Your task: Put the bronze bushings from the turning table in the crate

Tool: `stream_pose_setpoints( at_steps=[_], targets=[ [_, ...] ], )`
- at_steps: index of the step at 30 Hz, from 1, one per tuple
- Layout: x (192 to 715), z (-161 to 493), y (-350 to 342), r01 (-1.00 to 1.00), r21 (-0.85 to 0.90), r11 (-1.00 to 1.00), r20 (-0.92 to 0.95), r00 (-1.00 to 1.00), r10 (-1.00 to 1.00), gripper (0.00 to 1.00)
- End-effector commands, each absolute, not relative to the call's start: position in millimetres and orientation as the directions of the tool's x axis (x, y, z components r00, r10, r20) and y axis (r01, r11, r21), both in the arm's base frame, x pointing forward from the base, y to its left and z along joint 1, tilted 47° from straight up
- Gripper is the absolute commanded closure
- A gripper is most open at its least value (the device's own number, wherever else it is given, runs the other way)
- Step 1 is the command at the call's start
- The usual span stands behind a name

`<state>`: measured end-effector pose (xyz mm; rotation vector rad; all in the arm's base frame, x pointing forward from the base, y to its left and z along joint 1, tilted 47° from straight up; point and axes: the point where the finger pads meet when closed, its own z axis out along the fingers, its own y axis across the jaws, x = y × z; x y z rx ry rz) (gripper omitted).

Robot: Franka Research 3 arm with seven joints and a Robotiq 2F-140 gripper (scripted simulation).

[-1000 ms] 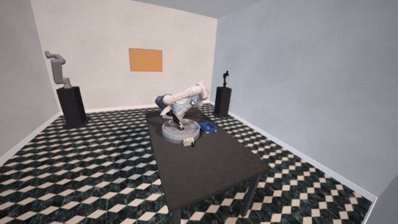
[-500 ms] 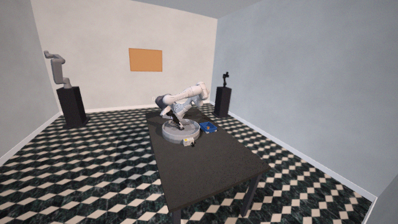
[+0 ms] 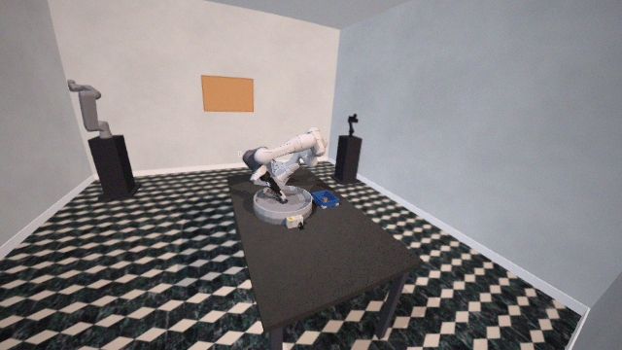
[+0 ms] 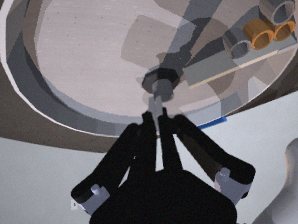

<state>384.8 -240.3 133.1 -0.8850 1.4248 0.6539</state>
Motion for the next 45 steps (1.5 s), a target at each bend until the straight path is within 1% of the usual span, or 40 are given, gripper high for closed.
stream_pose_setpoints(
  at_steps=[1, 7, 8, 45],
  targets=[
    [385.8, 132.1, -238.7, -0.831, -0.13, 0.541, -0.989, 0.074, -0.124, 1.0],
    [385.8, 132.1, -238.7, -0.831, -0.13, 0.541, -0.989, 0.074, -0.124, 1.0],
    [385.8, 132.1, -238.7, -0.831, -0.13, 0.541, -0.989, 0.074, -0.124, 0.93],
    [383.2, 135.7, -241.6, -0.831, -0.13, 0.541, -0.989, 0.074, -0.124, 0.93]
  ],
)
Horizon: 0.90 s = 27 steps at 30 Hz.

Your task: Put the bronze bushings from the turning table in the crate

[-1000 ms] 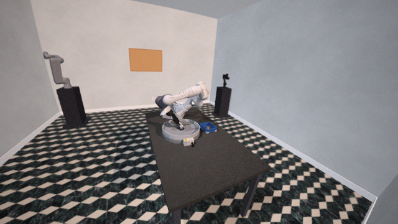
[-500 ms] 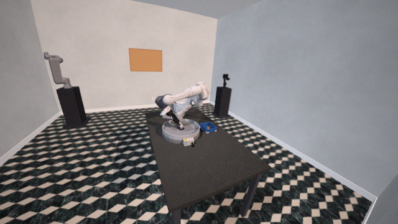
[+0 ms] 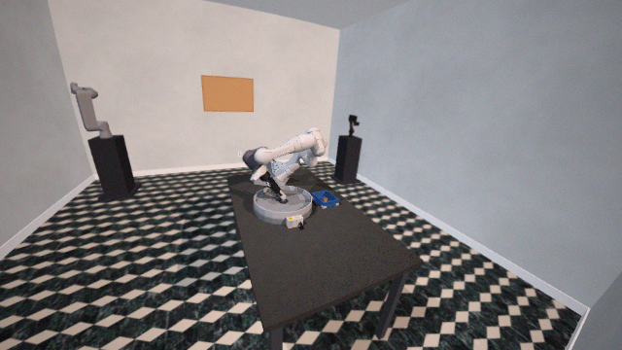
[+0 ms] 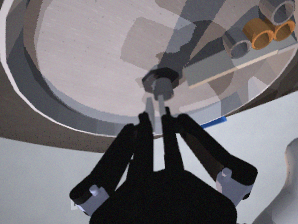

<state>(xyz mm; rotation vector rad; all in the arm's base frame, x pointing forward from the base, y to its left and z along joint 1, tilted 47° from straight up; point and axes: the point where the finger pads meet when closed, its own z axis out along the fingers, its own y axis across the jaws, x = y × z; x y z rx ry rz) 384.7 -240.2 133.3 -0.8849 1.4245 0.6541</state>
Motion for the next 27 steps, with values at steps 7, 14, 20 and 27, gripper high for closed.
stream_pose_setpoints(
  at_steps=[7, 14, 20, 27],
  targets=[
    [372.2, 151.3, -254.1, -0.831, -0.13, 0.541, -0.989, 0.074, -0.124, 0.93],
    [367.9, 157.4, -259.0, -0.831, -0.13, 0.541, -0.989, 0.074, -0.124, 0.93],
    [367.9, 157.4, -259.0, -0.831, -0.13, 0.541, -0.989, 0.074, -0.124, 0.93],
    [367.9, 157.4, -259.0, -0.831, -0.13, 0.541, -0.989, 0.074, -0.124, 0.93]
  ],
)
